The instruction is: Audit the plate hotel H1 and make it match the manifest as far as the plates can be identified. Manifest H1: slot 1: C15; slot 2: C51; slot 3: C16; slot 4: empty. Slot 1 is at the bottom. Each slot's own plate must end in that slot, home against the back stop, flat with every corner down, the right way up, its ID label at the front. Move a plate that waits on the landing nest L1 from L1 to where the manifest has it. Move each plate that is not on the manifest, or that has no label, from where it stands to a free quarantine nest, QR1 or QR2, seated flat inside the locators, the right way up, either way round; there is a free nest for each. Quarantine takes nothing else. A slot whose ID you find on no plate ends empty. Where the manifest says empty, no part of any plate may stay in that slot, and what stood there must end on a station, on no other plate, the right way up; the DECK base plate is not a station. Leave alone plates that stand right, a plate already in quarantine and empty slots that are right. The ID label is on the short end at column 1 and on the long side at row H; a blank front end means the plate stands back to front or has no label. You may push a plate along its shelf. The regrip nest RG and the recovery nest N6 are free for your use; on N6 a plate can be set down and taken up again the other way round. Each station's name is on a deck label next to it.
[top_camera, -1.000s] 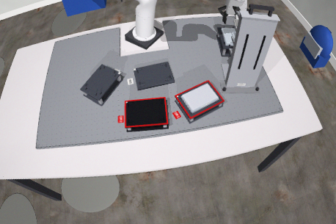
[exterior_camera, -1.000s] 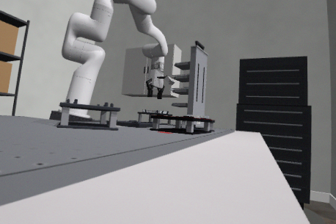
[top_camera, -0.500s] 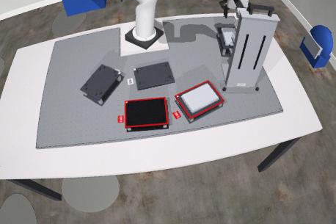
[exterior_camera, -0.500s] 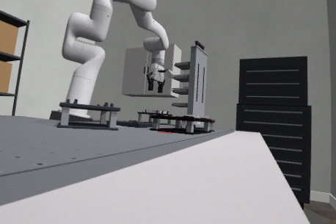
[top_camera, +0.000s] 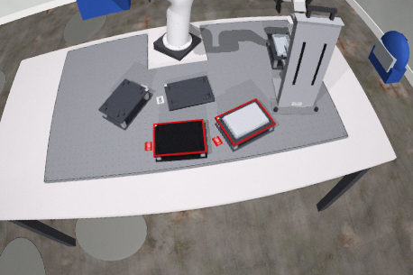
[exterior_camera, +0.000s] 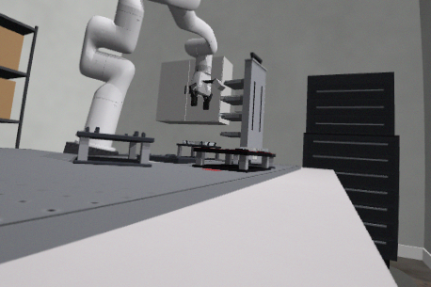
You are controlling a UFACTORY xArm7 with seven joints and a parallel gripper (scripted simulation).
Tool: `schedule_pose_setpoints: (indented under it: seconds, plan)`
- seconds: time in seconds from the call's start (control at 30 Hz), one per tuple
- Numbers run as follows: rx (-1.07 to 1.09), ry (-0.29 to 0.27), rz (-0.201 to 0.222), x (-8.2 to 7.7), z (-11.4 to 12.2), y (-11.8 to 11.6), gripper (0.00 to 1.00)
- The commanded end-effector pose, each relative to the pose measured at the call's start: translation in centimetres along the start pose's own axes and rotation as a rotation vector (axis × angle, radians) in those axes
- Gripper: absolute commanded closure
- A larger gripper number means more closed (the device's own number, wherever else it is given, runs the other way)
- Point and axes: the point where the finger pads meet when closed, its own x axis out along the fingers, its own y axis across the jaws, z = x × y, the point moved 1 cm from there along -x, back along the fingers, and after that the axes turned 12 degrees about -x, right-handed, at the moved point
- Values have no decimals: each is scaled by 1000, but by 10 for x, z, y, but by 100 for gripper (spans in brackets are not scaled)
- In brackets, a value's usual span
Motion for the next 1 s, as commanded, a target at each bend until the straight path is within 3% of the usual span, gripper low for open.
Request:
schedule_pose_setpoints:
  seconds: [0.0,0.97]
  plan:
    - [0,1,-3,-9,0,-1,0]
    - [0,0,-3,-99,0,0,0]
